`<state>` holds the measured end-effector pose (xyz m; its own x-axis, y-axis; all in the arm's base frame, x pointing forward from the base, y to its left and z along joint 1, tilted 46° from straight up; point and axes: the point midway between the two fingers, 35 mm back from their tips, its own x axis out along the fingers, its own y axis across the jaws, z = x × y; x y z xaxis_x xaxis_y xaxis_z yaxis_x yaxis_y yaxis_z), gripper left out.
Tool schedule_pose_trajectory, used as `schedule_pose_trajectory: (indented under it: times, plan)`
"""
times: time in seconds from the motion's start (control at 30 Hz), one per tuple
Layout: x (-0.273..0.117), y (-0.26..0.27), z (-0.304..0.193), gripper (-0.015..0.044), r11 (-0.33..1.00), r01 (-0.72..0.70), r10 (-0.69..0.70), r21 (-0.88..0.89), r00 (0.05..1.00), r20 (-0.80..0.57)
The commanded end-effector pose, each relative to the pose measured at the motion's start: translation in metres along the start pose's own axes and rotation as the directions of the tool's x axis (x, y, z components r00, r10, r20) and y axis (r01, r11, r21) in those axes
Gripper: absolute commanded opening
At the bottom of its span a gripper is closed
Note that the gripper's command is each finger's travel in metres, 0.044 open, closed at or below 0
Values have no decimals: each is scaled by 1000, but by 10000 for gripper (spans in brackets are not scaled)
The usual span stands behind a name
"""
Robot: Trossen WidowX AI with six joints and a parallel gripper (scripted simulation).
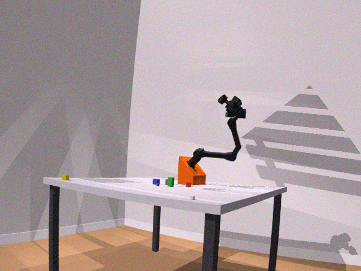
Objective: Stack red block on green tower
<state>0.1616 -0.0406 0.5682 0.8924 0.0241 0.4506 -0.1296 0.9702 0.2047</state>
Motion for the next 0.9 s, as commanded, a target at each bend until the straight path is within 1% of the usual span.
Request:
schedule_pose_trajectory:
  times: [0.0,0.03,0.27,0.5,0.67,0.77,0.87]
  plan:
    - [1,-2,-1,426,1000,1,-1,3,1000,-4]
    - [2,-7,-6,440,1000,4,-4,13,1000,-16]
    - [25,-60,-81,440,992,35,-8,122,977,-213]
    - [36,-79,-173,440,978,43,50,203,900,-433]
    - [33,-76,-239,440,970,33,118,243,805,-581]
    - [23,-69,-288,440,963,14,180,269,710,-681]
    - [8,-58,-334,440,954,-13,248,299,596,-764]
